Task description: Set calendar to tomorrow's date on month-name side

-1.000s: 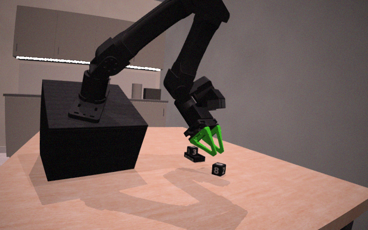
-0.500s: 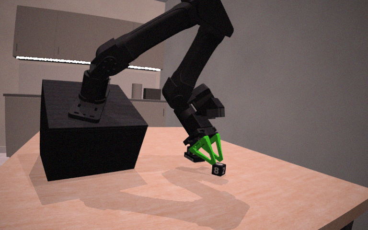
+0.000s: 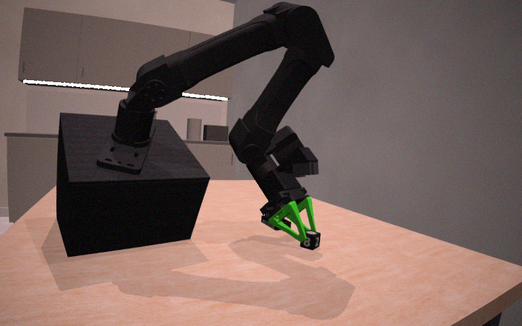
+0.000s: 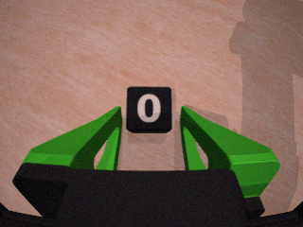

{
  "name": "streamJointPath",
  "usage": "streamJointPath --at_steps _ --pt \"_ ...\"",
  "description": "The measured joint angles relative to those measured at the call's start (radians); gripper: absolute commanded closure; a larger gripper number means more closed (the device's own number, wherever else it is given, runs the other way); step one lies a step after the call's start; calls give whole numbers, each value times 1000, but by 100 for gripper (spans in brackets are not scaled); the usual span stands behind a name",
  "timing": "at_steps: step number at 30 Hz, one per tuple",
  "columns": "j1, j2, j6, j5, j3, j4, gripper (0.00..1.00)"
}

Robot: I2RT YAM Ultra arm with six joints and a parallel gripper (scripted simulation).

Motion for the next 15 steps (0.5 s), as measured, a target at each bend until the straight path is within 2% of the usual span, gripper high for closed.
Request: streamJointPath --at_steps 15 --pt "-5 20 -13 -4 6 31 55"
